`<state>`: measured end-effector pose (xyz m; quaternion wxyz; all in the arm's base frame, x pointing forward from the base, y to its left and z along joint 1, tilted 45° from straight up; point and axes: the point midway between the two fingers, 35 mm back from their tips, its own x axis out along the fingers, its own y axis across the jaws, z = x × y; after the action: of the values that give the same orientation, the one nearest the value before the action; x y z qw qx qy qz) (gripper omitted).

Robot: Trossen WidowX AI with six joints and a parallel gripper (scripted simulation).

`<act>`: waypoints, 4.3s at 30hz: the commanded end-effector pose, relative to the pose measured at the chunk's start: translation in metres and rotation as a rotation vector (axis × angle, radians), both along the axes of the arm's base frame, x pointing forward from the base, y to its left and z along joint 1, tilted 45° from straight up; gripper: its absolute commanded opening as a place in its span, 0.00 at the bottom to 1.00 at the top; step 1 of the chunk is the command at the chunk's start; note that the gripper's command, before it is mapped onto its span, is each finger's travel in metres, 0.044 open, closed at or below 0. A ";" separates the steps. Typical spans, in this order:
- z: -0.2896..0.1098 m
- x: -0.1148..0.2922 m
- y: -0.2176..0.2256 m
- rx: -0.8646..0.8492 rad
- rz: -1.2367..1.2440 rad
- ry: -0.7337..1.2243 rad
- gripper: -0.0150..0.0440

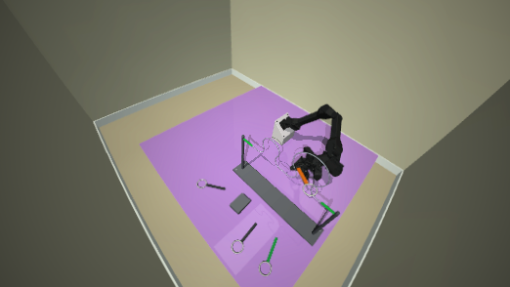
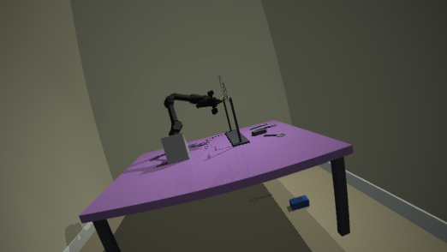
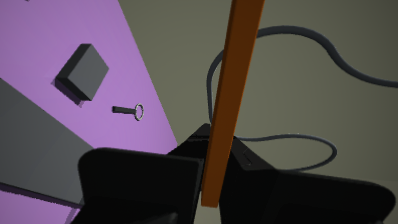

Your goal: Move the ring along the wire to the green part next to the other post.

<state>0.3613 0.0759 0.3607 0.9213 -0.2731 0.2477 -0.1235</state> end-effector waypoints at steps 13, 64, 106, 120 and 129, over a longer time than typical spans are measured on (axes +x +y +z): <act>0.020 -0.004 -0.023 -0.164 -0.009 0.006 0.00; 0.100 -0.001 -0.072 -0.738 0.061 0.032 0.00; 0.123 -0.002 -0.073 -0.587 0.066 0.024 0.00; 0.116 -0.001 -0.070 -0.411 0.069 0.004 0.00; 0.112 -0.001 -0.067 -0.297 0.072 -0.009 0.00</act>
<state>0.3593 0.0083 0.4743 0.8681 -0.4297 0.2116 -0.1301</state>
